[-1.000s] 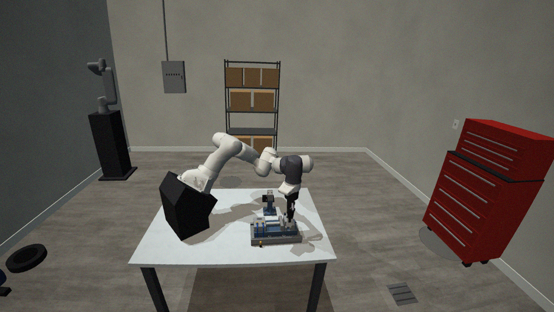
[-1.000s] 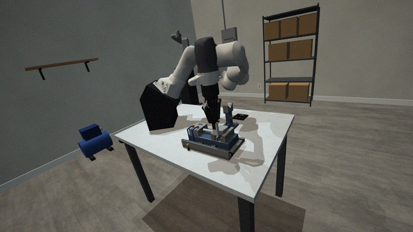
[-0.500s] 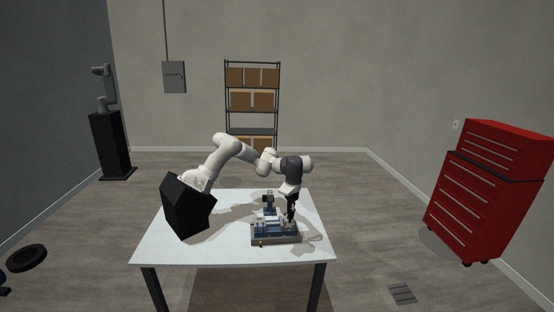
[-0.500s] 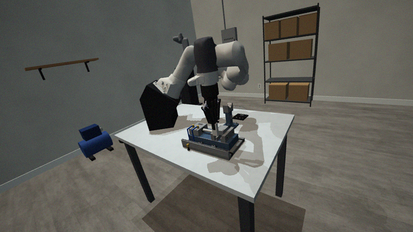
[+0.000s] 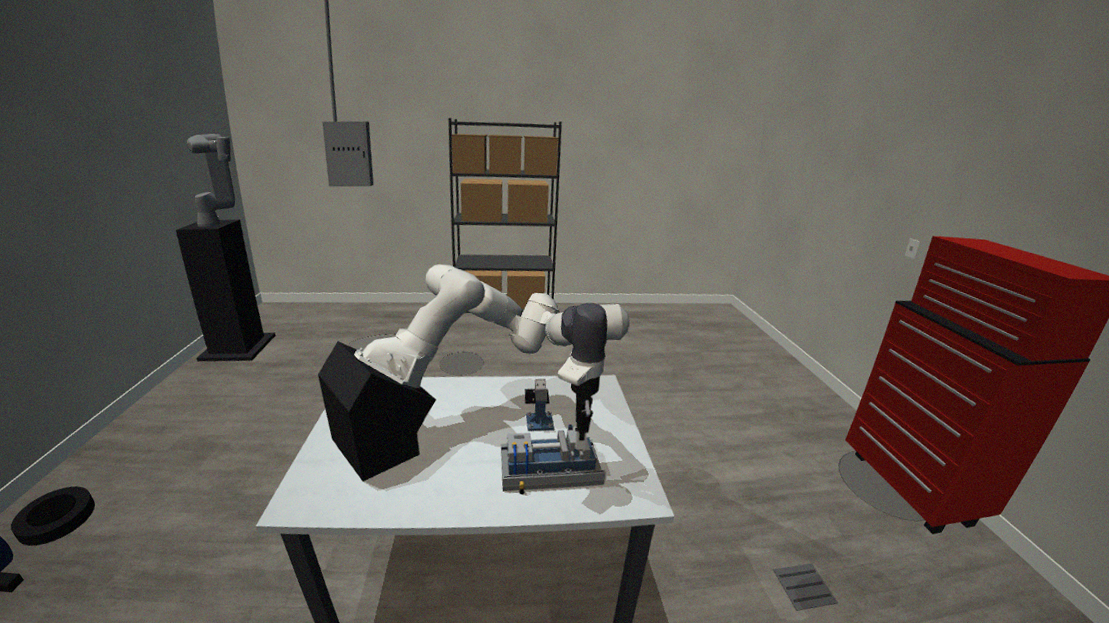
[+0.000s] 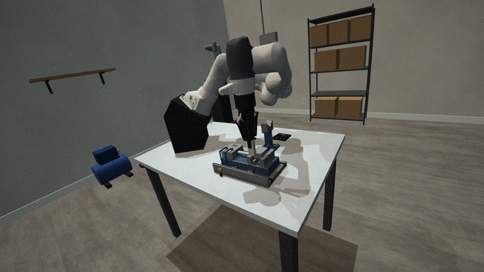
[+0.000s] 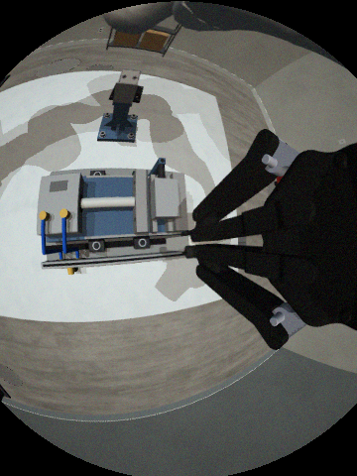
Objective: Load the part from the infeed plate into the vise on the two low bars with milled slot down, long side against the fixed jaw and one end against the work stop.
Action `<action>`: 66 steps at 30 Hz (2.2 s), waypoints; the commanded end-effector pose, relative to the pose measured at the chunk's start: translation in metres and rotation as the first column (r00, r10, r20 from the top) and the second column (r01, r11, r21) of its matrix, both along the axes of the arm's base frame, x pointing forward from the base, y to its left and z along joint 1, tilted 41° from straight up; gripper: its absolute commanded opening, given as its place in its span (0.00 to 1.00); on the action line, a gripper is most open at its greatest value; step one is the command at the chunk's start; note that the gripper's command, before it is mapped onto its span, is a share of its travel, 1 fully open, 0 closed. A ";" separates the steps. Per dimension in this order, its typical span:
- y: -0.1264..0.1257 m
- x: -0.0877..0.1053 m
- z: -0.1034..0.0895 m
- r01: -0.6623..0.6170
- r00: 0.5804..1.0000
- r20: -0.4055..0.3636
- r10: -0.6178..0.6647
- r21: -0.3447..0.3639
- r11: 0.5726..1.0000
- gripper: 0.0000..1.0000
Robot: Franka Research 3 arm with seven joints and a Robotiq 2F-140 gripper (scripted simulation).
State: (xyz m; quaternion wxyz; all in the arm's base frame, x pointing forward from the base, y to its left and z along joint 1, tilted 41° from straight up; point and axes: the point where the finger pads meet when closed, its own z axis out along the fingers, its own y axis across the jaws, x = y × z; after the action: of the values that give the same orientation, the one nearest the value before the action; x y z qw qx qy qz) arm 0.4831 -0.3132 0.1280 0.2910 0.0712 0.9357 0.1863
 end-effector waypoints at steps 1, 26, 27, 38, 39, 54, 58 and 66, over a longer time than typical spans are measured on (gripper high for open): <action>0.000 -0.006 0.007 -0.014 1.000 0.001 0.014 0.003 1.000 0.00; -0.010 -0.025 0.032 -0.014 1.000 0.001 0.014 0.003 1.000 0.00; -0.010 -0.025 0.032 -0.014 1.000 0.001 0.014 0.003 1.000 0.00; -0.010 -0.025 0.032 -0.014 1.000 0.001 0.014 0.003 1.000 0.00; -0.010 -0.025 0.032 -0.014 1.000 0.001 0.014 0.003 1.000 0.00; -0.010 -0.025 0.032 -0.014 1.000 0.001 0.014 0.003 1.000 0.00; -0.010 -0.025 0.032 -0.014 1.000 0.001 0.014 0.003 1.000 0.00; -0.010 -0.025 0.032 -0.014 1.000 0.001 0.014 0.003 1.000 0.00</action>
State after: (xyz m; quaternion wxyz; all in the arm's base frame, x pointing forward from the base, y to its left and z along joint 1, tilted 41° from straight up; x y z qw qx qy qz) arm 0.4590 -0.3241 0.1601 0.2910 0.0681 0.9353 0.1894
